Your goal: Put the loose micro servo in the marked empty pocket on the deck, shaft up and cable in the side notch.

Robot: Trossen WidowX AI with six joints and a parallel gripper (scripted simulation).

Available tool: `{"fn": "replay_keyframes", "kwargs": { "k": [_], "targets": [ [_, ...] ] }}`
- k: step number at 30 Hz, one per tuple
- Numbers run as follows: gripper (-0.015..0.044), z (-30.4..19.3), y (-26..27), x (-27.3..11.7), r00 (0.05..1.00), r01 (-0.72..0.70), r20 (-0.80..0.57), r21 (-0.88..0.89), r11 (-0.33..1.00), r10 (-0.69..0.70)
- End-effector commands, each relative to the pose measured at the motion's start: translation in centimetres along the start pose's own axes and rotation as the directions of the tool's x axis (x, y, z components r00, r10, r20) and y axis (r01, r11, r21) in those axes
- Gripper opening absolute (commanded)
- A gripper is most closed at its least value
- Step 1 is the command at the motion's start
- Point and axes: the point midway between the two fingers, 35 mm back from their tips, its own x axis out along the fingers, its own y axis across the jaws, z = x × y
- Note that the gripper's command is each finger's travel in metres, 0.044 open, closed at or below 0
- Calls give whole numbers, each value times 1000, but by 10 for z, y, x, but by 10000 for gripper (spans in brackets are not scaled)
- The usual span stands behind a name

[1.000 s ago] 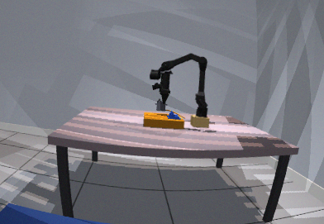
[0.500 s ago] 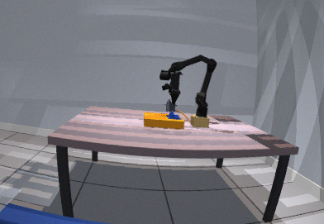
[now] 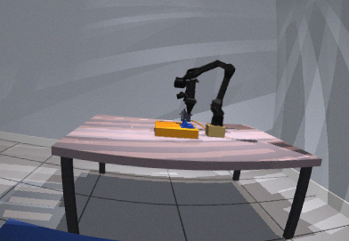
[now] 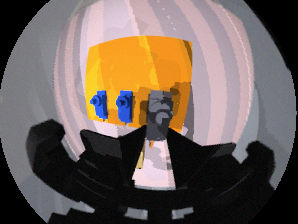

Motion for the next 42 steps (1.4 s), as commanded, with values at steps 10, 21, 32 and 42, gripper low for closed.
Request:
{"fn": "replay_keyframes", "kwargs": {
  "k": [10,21,32,42],
  "targets": [
    [0,-1,0,10,1000,1,-2,-6,1000,-1],
    [0,-1,0,14,1000,1,-2,-6,1000,-1],
    [0,-1,0,22,1000,1,-2,-6,1000,-2],
    [0,-1,0,30,1000,1,-2,-6,1000,-2]
  ]
}}
